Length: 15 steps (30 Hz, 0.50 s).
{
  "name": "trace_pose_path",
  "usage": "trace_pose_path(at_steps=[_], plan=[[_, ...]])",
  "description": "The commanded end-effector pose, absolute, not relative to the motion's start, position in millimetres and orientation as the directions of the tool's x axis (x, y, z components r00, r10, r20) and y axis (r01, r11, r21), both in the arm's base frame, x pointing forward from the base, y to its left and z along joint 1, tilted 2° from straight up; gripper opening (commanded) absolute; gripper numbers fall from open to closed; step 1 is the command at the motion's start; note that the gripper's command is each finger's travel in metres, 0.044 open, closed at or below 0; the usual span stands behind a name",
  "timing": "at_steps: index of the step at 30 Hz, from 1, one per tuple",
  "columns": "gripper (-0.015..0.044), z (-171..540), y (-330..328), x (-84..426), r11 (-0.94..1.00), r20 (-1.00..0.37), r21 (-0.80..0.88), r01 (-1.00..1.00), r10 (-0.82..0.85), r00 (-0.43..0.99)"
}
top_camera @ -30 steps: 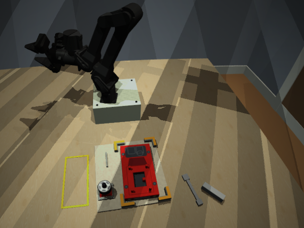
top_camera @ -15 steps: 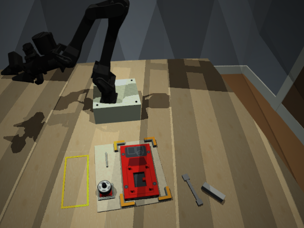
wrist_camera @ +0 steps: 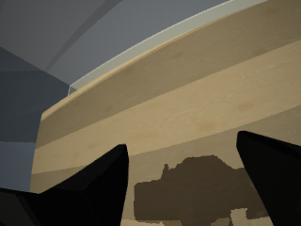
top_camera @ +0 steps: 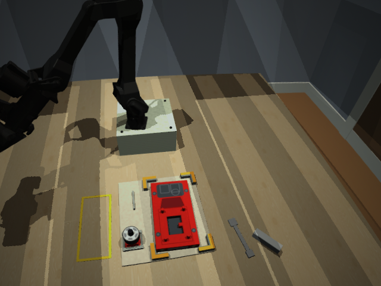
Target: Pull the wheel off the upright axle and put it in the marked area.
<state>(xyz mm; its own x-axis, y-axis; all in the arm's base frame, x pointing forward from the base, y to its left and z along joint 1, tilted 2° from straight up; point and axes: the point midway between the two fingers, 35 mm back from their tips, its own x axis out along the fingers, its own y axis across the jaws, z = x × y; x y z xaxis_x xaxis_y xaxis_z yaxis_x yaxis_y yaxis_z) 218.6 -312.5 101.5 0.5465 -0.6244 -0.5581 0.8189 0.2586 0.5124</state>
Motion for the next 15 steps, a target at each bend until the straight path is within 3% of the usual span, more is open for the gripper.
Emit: trace_pose_path(at_steps=[1,10,15], plan=[[0.03,94.2,-287.6,259.9,0.383,-0.634,0.429,0.818,-0.518,0.574],[0.03,77.0,-203.5,330.6,0.675,-0.791,0.258,0.691,-0.263,0.552],[0.03,68.4,-151.8,359.3,0.818,-0.874,0.162,0.552,-0.141,0.465]])
